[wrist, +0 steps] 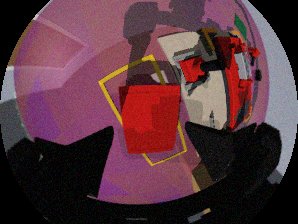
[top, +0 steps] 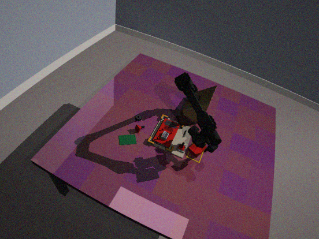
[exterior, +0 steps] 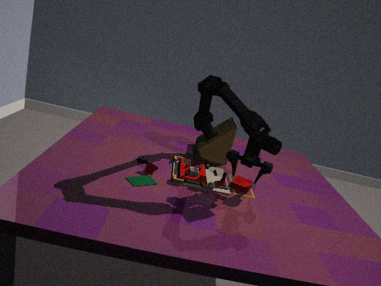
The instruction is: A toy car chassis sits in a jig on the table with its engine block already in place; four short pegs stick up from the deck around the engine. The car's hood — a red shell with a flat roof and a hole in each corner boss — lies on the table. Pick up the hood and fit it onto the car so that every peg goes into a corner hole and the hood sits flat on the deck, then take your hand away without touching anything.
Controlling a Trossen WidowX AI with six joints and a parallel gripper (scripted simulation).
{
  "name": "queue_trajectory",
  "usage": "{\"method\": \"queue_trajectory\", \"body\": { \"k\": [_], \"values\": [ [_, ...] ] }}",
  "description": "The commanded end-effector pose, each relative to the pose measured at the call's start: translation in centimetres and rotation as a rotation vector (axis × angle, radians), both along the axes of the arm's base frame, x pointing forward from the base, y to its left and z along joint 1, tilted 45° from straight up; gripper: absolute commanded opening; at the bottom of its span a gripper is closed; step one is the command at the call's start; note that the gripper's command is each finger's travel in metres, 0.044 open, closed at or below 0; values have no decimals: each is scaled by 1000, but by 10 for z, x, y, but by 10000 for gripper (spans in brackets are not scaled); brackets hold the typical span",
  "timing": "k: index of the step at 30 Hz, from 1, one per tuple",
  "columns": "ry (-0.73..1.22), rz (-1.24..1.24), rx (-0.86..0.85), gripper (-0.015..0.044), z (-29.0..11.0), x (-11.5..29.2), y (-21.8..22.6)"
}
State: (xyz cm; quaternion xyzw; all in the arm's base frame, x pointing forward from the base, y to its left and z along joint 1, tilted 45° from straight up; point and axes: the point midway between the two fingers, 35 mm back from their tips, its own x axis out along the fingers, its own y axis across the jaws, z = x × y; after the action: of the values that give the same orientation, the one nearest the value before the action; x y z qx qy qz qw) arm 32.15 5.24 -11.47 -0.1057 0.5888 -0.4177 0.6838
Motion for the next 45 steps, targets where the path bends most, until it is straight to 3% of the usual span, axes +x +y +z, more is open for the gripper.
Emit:
{"method": "queue_trajectory", "body": {
  "k": [1, 43, 45],
  "values": [
    [3, 3, -4, 440, -2, -1, -4],
    [3, 3, -5, 440, -16, -1, -17],
    [2, -1, -2, 387, -15, -2, -16]
  ]
}}
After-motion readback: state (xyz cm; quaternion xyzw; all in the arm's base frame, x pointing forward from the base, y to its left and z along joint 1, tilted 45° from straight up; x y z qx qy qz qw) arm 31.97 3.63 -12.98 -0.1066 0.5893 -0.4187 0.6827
